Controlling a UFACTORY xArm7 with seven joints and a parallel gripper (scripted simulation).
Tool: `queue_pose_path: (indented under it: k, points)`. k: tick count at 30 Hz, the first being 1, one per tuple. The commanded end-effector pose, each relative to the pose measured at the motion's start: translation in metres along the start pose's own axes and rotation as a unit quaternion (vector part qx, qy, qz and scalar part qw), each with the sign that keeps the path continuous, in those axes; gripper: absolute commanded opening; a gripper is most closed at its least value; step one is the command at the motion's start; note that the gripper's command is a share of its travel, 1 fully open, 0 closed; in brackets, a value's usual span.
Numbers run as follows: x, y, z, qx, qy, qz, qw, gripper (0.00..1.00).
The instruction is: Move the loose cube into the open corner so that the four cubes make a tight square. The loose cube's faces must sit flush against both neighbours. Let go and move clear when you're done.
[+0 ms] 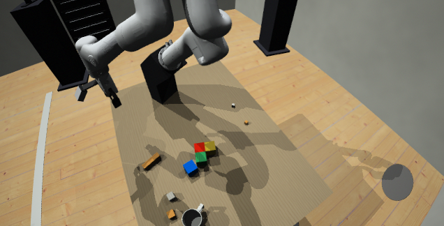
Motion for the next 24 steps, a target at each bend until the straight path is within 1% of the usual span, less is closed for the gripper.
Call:
queue_pose_path:
  k: [1, 18, 19, 20, 21, 22, 23, 24]
  points:
    - [-0.002, 0.001, -0.001, 0.0, 0.002, 0.001, 1.0, 1.0]
    - [-0.001, 0.0, -0.001, -0.001, 0.002, 0.001, 1.0, 1.0]
    - [0.001, -0.004, -0.003, -0.01, 0.002, 0.002, 1.0, 1.0]
    - [0.007, -0.013, -0.008, -0.03, 0.003, 0.003, 1.0, 1.0]
    - [0.016, -0.03, -0.014, -0.065, 0.003, 0.005, 0.998, 1.0]
    - [0.031, -0.054, -0.021, -0.113, 0.003, 0.008, 0.994, 1.0]
    - [0.037, -0.065, -0.02, -0.157, 0.003, 0.009, 0.988, 1.0]
    - [0.042, -0.074, -0.018, -0.174, 0.003, 0.008, 0.985, 1.0]
Point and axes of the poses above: the point where the finger pads meet when closed, its own x axis out along the fingers, its own y axis across the jaws, z = x × y, the point moved 1 cm from there along -x, back along the fingers
